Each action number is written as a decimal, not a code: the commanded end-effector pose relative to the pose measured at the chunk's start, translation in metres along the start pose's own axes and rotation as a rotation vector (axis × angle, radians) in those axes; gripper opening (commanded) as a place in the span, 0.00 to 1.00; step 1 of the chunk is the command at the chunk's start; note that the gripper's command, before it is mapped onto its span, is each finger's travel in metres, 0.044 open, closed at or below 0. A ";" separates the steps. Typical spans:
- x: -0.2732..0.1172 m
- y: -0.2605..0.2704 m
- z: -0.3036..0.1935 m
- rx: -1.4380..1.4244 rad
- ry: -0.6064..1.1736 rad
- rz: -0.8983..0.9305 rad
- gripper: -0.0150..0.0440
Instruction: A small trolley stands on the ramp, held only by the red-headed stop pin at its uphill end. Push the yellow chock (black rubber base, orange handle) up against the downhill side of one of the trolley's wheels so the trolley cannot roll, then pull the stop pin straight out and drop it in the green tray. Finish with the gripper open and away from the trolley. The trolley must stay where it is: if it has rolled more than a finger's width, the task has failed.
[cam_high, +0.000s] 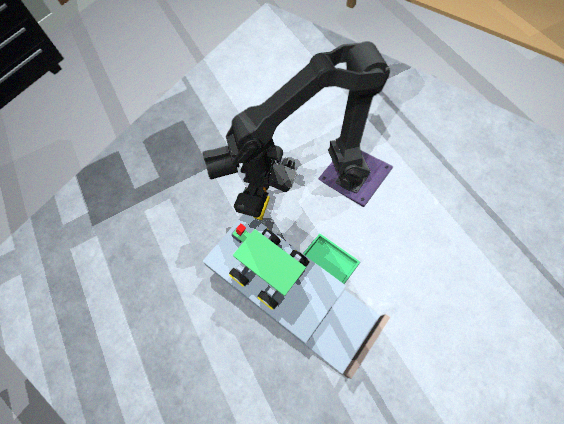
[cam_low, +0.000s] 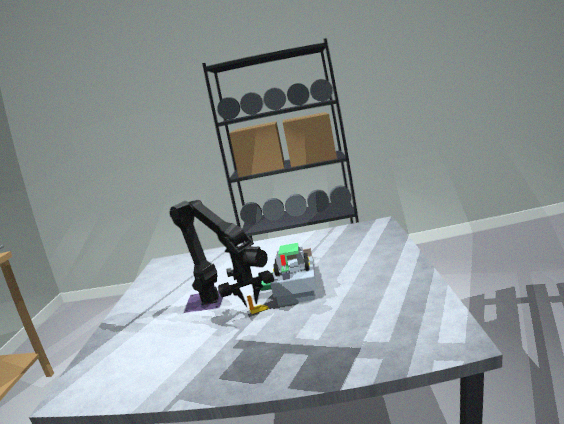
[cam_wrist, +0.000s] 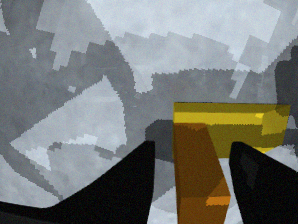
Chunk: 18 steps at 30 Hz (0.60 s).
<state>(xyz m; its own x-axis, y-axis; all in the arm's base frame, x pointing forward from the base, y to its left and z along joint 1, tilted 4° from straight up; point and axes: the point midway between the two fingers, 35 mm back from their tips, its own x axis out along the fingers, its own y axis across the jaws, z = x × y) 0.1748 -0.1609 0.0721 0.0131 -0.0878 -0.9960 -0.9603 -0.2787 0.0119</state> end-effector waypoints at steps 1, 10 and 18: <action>0.000 0.000 0.000 0.000 0.001 -0.001 0.40; -0.001 0.000 0.000 0.000 0.001 0.000 0.25; -0.029 0.000 0.001 -0.005 -0.002 0.004 0.25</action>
<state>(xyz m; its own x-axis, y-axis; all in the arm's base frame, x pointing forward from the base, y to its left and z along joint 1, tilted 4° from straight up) 0.1747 -0.1587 0.0909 0.0069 -0.0823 -0.9966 -0.9583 -0.2853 0.0169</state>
